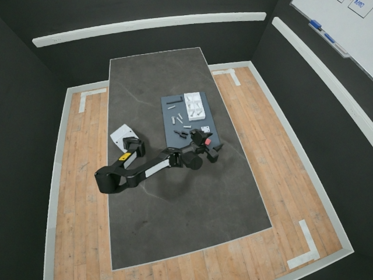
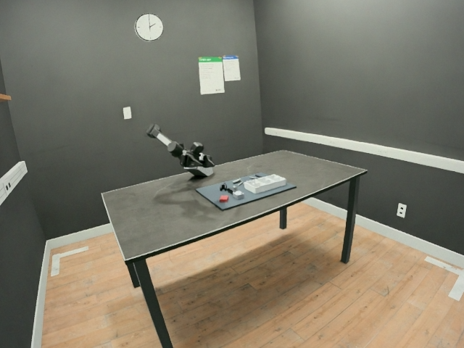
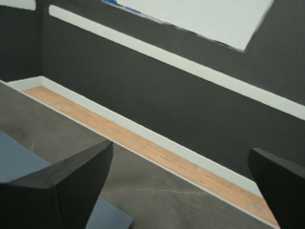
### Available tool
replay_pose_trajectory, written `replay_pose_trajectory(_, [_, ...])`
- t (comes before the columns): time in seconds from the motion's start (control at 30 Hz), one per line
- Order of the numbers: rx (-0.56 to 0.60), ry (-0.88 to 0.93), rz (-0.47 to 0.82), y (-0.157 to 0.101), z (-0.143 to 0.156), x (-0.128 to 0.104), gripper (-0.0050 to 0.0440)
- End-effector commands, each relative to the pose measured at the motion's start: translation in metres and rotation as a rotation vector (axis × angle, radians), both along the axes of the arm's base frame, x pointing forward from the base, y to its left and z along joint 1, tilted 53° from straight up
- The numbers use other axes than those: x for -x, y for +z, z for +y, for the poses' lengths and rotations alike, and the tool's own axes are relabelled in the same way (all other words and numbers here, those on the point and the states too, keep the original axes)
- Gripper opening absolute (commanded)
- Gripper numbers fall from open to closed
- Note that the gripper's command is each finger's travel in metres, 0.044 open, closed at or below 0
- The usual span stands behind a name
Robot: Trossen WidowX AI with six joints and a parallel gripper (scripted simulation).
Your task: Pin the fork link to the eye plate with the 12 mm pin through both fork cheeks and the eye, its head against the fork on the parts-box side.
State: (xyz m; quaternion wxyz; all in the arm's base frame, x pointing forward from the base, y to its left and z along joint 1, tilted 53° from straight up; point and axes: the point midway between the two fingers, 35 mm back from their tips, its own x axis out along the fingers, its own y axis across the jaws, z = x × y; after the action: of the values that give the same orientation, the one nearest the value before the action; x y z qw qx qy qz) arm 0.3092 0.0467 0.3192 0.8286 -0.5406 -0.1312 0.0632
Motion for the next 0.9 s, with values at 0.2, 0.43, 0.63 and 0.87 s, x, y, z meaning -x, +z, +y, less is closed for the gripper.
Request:
replay_pose_trajectory(0.2, [-0.001, 0.001, -0.018, 0.0067, 0.0002, 0.0023, 0.0400])
replay_pose_trajectory(0.43, [-0.001, 0.001, -0.018, 0.0067, 0.0002, 0.0023, 0.0400])
replay_pose_trajectory(0.63, [-0.004, -0.003, -0.015, 0.0054, 0.0001, 0.0022, 0.0440])
replay_pose_trajectory(0.87, [-0.044, -0.041, -0.002, -0.0027, 0.0005, 0.0036, 0.0440])
